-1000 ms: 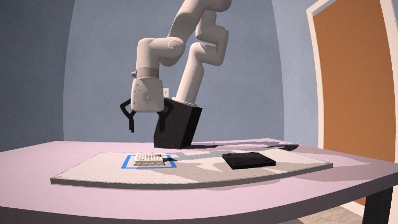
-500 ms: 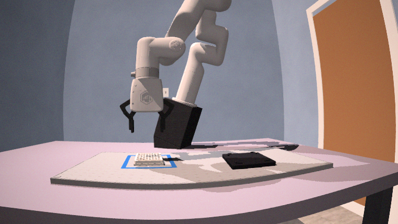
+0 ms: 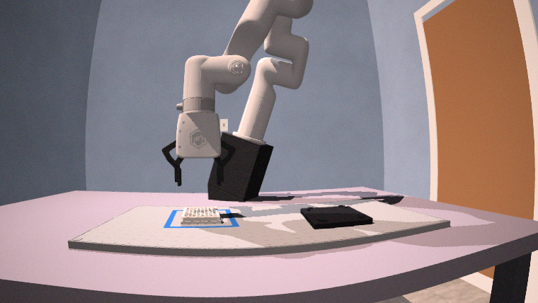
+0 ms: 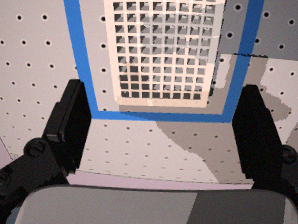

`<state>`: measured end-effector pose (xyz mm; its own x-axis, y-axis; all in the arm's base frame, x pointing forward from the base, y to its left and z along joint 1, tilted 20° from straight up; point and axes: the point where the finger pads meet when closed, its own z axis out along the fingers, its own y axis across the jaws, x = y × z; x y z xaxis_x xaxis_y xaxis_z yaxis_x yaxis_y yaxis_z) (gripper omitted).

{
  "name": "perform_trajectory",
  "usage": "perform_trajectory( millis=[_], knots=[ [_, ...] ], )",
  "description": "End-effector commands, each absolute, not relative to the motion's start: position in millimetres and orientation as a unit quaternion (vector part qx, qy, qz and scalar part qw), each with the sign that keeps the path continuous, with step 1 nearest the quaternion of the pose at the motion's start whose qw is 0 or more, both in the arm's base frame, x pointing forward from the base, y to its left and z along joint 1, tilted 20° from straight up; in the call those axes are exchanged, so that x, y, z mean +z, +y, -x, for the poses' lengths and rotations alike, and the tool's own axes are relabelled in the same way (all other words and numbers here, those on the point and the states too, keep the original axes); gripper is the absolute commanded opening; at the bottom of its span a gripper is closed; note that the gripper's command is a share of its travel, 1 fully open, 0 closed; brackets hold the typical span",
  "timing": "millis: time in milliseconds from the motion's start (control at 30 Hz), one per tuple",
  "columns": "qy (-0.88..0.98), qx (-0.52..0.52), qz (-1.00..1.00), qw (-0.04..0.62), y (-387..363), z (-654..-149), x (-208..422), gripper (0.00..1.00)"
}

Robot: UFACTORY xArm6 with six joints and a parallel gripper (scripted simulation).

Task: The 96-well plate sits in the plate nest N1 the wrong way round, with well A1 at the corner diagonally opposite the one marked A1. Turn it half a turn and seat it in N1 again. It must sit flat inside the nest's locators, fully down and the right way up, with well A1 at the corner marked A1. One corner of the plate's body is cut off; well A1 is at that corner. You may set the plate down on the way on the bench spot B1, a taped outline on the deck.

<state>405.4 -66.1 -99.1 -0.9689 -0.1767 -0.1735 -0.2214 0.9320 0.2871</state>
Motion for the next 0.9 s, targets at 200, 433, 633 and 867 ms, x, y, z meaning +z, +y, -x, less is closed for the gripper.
perform_trajectory(
  millis=[200, 433, 633, 867],
  knots=[
    [0.98, 0.153, 0.101, 0.075, -62, -409, -113, 1.0],
    [0.98, 0.153, 0.101, 0.075, -58, -410, -124, 1.0],
    [0.98, 0.153, 0.101, 0.075, -56, -411, -130, 1.0],
    [0.98, 0.153, 0.101, 0.075, -52, -412, -141, 1.0]
  ],
)
